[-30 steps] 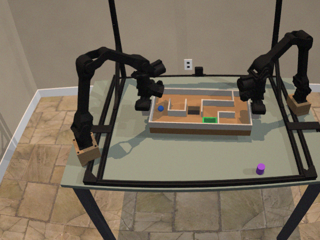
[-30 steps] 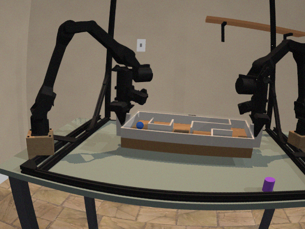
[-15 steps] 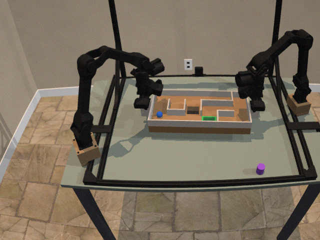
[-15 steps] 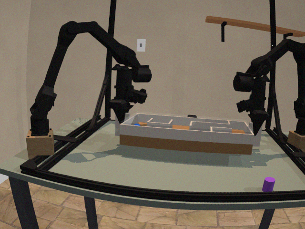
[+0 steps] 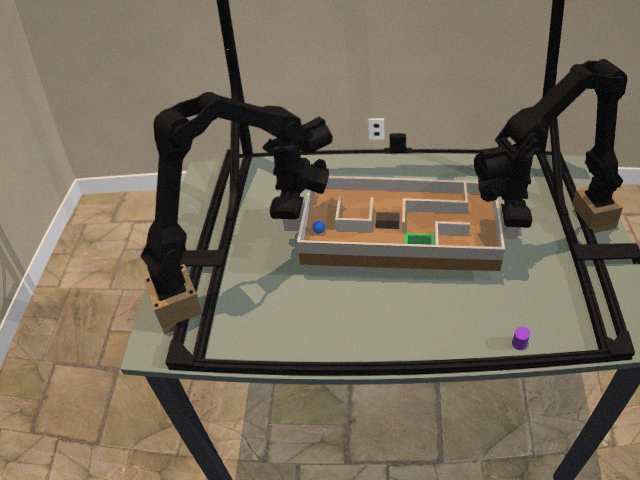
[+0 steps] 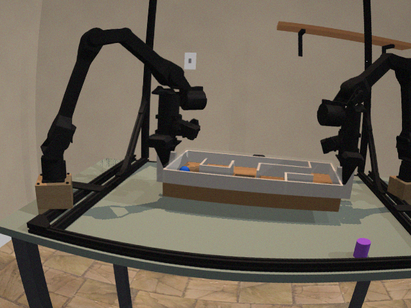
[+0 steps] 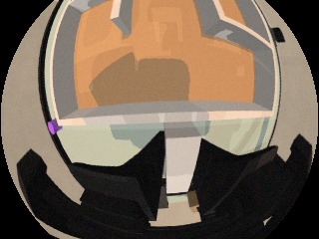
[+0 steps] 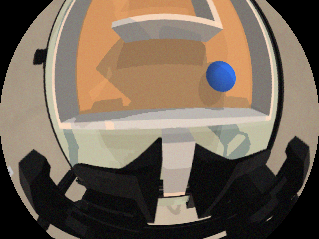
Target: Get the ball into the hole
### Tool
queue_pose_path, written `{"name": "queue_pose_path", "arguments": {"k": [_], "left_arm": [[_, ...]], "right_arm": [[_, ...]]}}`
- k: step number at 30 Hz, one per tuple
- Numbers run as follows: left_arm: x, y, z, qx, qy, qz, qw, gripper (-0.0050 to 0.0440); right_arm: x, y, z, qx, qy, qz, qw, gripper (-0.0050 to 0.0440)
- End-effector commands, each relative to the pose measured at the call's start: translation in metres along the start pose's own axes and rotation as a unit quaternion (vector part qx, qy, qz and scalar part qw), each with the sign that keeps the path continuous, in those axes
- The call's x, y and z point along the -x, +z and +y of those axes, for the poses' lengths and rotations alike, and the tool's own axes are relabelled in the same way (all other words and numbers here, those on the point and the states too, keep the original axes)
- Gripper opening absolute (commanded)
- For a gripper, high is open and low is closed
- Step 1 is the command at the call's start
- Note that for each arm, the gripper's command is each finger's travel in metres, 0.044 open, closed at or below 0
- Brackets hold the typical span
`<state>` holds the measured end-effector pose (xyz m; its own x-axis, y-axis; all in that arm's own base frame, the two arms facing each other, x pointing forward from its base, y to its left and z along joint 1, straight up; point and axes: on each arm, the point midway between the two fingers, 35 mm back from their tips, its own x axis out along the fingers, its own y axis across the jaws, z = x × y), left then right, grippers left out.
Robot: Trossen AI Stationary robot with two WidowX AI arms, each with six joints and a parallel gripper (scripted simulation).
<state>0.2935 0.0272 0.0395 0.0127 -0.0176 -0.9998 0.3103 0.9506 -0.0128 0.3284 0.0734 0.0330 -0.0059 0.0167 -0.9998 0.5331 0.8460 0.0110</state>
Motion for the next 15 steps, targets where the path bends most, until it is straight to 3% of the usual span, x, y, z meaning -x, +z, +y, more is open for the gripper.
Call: {"name": "queue_pose_path", "arguments": {"k": [1,9,15], "left_arm": [[-0.0008,-0.0003,0.0005,0.001,-0.012,0.001,1.000,0.0020],[0.0030,0.0004,0.0011,0.001,-0.020,0.009,1.000,0.0020],[0.0038,0.0005,-0.0005,0.001,0.000,0.011,1.000,0.0020]], "right_arm": [[0.0028,-0.0022,-0.0015,0.001,0.013,0.000,1.000,0.0020],[-0.0010,-0.0027,-0.0022,0.001,0.021,-0.007,1.000,0.0020],[-0.0018,-0.0029,-0.0006,0.001,0.001,-0.009,1.000,0.0020]]}}
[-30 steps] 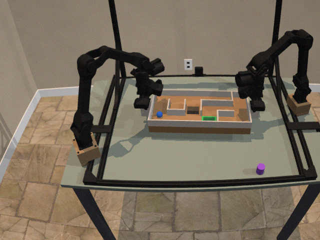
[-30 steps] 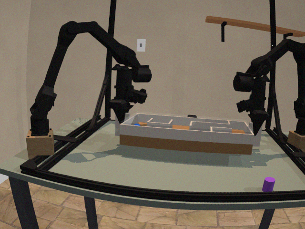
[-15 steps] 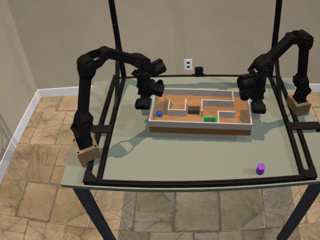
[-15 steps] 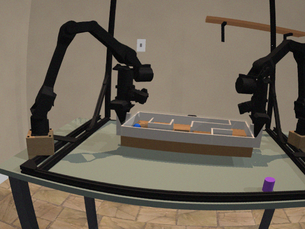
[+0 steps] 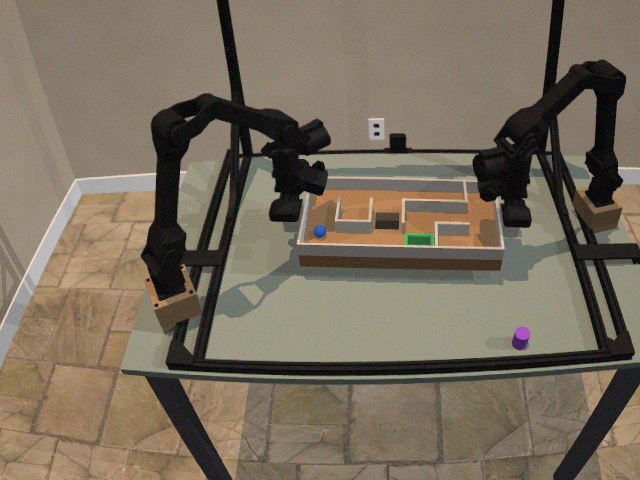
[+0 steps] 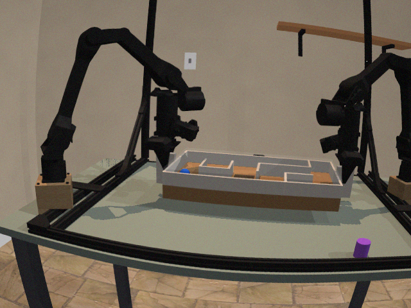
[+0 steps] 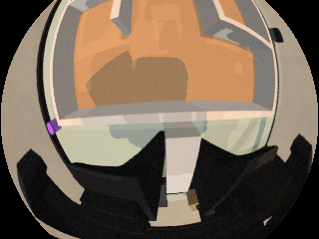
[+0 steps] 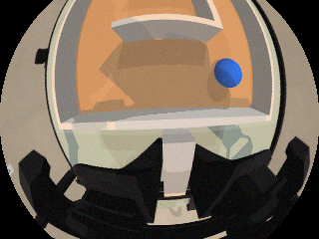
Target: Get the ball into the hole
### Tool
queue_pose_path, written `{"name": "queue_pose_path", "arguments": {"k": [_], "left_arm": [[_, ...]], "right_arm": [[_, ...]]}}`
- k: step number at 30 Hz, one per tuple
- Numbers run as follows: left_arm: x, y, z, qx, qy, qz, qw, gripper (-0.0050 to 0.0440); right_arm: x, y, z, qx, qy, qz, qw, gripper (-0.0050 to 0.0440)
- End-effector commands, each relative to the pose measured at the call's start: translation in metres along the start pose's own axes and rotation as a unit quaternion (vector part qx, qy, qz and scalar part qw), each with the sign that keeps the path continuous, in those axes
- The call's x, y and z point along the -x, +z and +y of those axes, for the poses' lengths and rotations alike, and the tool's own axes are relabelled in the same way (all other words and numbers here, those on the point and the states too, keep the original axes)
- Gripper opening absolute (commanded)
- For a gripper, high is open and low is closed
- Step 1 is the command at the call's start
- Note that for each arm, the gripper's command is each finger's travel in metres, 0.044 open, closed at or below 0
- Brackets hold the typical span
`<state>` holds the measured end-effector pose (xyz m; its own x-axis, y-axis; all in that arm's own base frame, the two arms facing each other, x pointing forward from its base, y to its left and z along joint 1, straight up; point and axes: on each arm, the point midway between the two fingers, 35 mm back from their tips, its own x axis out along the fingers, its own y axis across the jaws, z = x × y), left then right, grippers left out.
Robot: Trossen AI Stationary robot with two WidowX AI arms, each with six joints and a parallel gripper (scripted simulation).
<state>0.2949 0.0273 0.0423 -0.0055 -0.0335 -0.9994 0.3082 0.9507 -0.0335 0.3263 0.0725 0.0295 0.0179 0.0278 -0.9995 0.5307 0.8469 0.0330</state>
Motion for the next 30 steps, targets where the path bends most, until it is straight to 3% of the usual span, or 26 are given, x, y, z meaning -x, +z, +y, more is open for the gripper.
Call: {"name": "queue_pose_path", "arguments": {"k": [1,8,14,19,24,30], "left_arm": [[0.0010,-0.0008,-0.0010,0.000,0.011,0.004,1.000,0.0020],[0.0003,-0.0009,-0.0034,0.000,0.041,0.003,0.999,0.0020],[-0.0021,-0.0013,-0.0034,0.000,0.043,-0.001,0.999,0.0020],[-0.0025,-0.0014,-0.0024,0.000,0.030,-0.002,1.000,0.0020],[-0.0038,-0.0016,0.0005,-0.001,-0.007,-0.005,1.000,0.0020],[-0.0057,-0.0018,0.0005,-0.001,-0.006,-0.009,1.000,0.0020]], "right_arm": [[0.0017,-0.0015,0.0013,0.000,-0.010,-0.002,1.000,0.0020],[0.0021,-0.0015,0.0037,0.000,-0.041,-0.001,0.999,0.0020],[0.0045,-0.0011,0.0039,0.000,-0.042,0.004,0.999,0.0020],[0.0050,-0.0010,0.0029,0.000,-0.029,0.005,1.000,0.0020],[0.0065,-0.0007,0.0001,-0.001,0.007,0.008,1.000,0.0020],[0.0084,-0.0004,0.0002,-0.001,0.006,0.012,1.000,0.0020]]}}
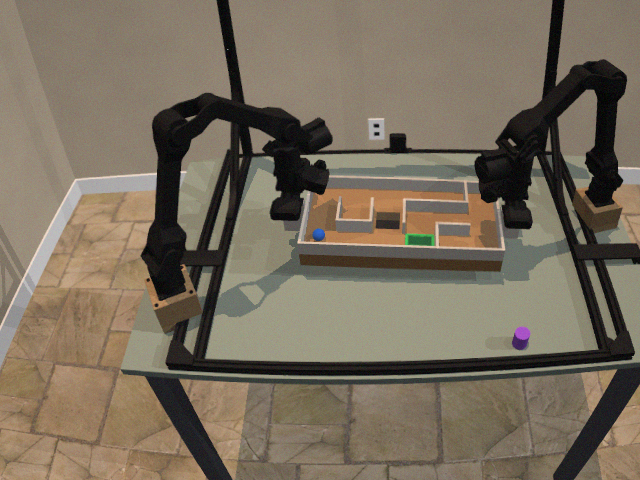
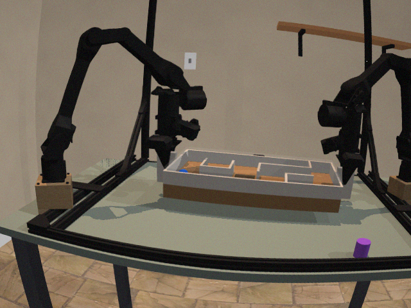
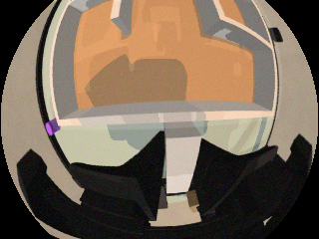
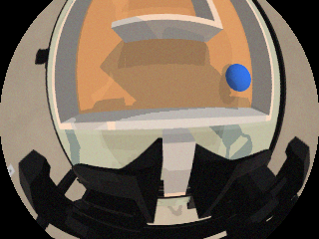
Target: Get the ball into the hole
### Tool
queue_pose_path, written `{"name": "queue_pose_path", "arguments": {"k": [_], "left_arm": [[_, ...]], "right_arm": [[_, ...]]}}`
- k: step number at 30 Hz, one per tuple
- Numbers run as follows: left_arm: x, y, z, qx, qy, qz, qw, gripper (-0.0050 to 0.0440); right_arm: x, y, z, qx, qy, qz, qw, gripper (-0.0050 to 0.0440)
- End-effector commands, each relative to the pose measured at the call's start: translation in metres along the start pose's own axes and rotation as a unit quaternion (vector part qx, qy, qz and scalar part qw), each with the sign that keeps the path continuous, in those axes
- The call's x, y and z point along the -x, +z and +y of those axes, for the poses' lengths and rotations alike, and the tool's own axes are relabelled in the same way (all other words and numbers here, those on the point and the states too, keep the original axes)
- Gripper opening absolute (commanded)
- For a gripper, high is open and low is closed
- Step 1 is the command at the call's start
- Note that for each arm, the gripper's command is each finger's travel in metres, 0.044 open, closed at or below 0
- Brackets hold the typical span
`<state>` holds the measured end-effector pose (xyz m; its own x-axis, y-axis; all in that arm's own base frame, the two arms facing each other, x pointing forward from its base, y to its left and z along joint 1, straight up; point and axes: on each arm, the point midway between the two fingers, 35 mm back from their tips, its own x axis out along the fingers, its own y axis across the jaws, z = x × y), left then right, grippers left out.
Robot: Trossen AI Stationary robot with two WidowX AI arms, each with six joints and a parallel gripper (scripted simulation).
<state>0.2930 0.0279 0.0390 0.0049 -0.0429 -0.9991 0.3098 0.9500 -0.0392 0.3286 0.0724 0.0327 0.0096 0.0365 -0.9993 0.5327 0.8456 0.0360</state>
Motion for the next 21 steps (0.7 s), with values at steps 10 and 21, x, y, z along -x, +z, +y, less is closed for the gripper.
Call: {"name": "queue_pose_path", "arguments": {"k": [10,21], "left_arm": [[-0.004,0.000,0.000,0.000,0.008,-0.005,1.000,0.0020],[0.007,0.002,-0.004,0.000,0.044,0.017,0.999,0.0020]], "right_arm": [[0.007,-0.002,0.000,0.000,-0.006,0.009,1.000,0.0020],[-0.005,-0.004,0.002,0.001,-0.043,-0.014,0.999,0.0020]]}}
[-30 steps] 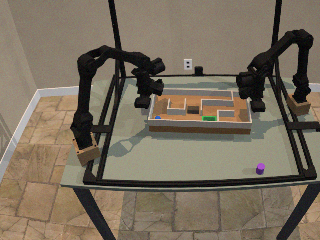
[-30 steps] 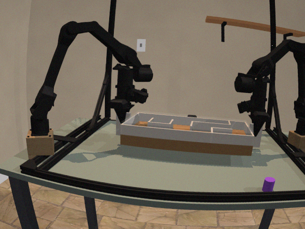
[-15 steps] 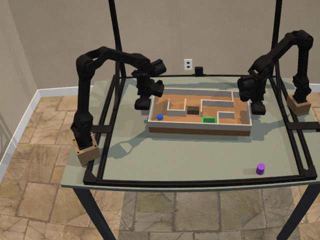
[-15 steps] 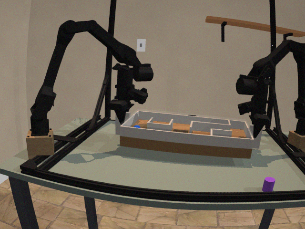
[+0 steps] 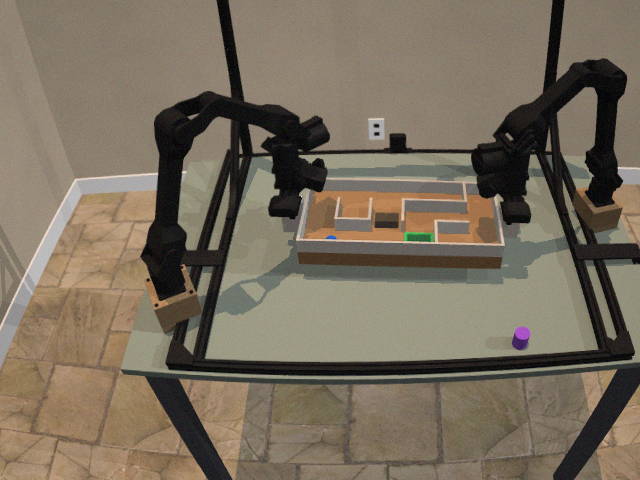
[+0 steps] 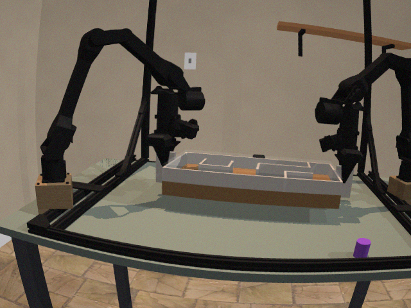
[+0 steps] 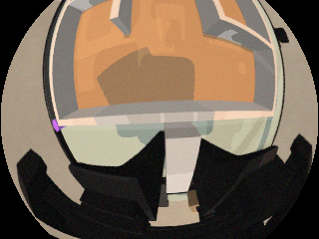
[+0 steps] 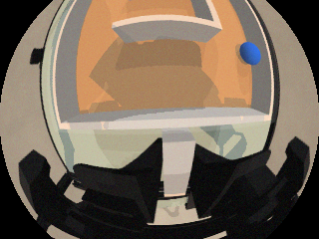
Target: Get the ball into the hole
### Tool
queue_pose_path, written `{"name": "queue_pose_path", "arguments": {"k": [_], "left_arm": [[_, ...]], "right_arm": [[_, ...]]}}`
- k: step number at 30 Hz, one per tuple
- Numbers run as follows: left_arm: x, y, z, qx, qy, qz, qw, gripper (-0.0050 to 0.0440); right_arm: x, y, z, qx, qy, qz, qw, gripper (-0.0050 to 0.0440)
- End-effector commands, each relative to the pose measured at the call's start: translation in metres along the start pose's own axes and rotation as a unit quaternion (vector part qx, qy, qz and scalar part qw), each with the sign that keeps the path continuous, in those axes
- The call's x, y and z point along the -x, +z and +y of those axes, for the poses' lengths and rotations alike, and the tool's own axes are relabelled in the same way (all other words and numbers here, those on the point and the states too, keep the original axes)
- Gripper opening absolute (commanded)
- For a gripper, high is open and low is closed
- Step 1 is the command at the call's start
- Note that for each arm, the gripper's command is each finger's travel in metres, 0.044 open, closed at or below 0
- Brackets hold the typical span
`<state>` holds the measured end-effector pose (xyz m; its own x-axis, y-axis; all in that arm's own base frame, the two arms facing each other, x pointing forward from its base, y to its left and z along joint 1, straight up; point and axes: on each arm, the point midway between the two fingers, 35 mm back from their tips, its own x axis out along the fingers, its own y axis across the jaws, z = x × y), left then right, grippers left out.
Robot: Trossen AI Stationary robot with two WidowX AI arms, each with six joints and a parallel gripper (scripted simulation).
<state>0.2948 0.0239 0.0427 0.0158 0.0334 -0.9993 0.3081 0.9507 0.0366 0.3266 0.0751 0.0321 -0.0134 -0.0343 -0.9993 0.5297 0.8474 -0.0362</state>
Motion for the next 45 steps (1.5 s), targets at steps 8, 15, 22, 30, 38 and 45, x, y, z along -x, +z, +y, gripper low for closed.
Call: {"name": "queue_pose_path", "arguments": {"k": [8,15,22,30,38,45], "left_arm": [[0.004,-0.001,0.003,0.000,-0.029,0.012,1.000,0.0020],[0.000,-0.002,0.004,0.000,-0.043,0.003,0.999,0.0020],[-0.010,-0.003,0.003,0.000,-0.035,-0.017,0.999,0.0020],[-0.012,-0.004,0.001,0.000,-0.009,-0.020,1.000,0.0020],[0.001,-0.002,0.000,0.000,0.002,0.004,1.000,0.0020],[0.012,0.000,0.002,-0.001,-0.011,0.027,1.000,0.0020]], "right_arm": [[-0.005,-0.001,-0.001,-0.001,0.029,-0.006,1.000,0.0020],[-0.001,0.000,-0.003,-0.001,0.043,0.002,0.999,0.0020],[0.010,0.001,-0.002,-0.001,0.035,0.022,0.999,0.0020],[0.011,0.002,0.000,0.000,0.009,0.026,1.000,0.0020],[-0.001,0.000,0.001,-0.001,-0.002,0.001,1.000,0.0020],[-0.012,-0.002,0.000,-0.001,0.011,-0.022,1.000,0.0020]]}}
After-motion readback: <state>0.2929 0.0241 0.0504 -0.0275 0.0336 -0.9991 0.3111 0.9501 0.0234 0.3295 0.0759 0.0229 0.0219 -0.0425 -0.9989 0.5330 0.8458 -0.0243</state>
